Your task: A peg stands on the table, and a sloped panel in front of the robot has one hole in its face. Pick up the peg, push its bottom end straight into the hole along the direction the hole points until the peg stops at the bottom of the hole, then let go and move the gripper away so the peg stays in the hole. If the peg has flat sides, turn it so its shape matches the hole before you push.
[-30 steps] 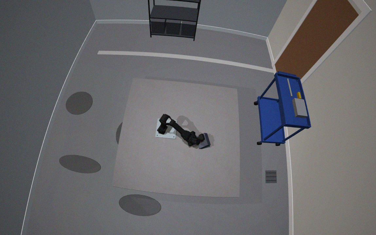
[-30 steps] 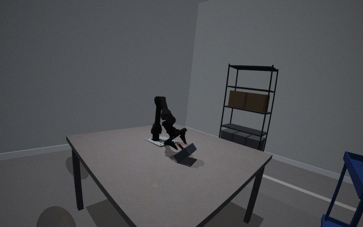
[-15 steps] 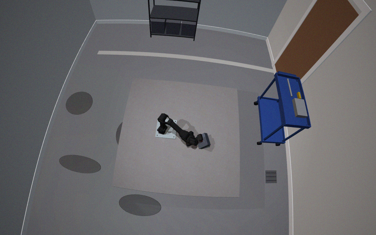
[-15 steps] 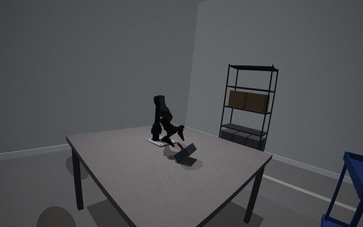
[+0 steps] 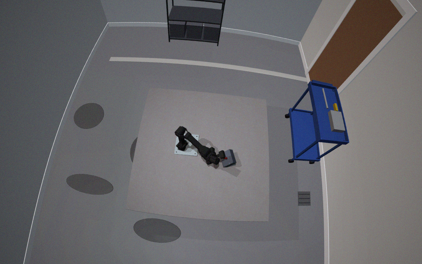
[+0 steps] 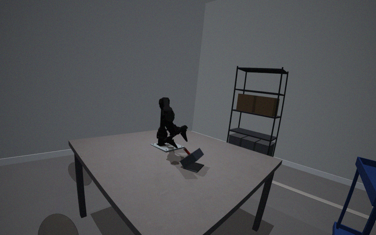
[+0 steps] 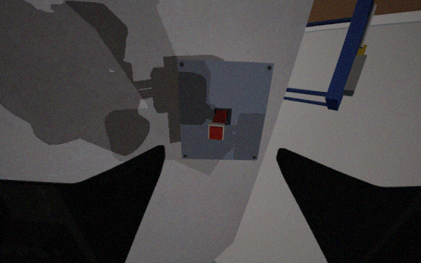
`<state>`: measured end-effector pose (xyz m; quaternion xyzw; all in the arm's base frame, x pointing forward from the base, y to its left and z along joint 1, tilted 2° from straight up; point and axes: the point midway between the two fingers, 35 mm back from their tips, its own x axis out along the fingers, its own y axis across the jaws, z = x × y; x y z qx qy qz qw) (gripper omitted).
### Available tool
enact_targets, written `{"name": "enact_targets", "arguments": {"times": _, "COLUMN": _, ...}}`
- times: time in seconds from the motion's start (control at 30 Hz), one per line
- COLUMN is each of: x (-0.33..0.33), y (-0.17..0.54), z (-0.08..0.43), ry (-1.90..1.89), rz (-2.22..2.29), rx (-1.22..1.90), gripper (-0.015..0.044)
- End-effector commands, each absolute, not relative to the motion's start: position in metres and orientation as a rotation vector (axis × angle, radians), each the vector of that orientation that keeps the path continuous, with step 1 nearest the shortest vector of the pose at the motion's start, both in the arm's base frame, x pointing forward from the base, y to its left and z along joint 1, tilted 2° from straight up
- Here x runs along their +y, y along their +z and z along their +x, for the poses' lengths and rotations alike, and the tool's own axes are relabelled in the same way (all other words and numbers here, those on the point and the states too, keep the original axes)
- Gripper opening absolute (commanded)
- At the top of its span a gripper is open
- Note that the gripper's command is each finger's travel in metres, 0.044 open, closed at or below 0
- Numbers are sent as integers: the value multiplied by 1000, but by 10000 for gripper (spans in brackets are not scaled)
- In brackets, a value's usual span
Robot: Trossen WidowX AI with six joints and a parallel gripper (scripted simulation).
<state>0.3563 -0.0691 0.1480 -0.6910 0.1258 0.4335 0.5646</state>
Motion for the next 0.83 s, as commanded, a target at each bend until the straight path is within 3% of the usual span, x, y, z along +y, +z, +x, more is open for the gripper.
{"name": "enact_targets", "arguments": {"times": 0.0, "x": -72, "y": 158, "z": 352, "ry": 1010, "rz": -1639, "rx": 285, "gripper": 440}}
{"name": "enact_targets", "arguments": {"times": 0.8, "x": -84, "y": 175, "z": 330, "ry": 1009, "rz": -1637, "rx": 288, "gripper": 440}}
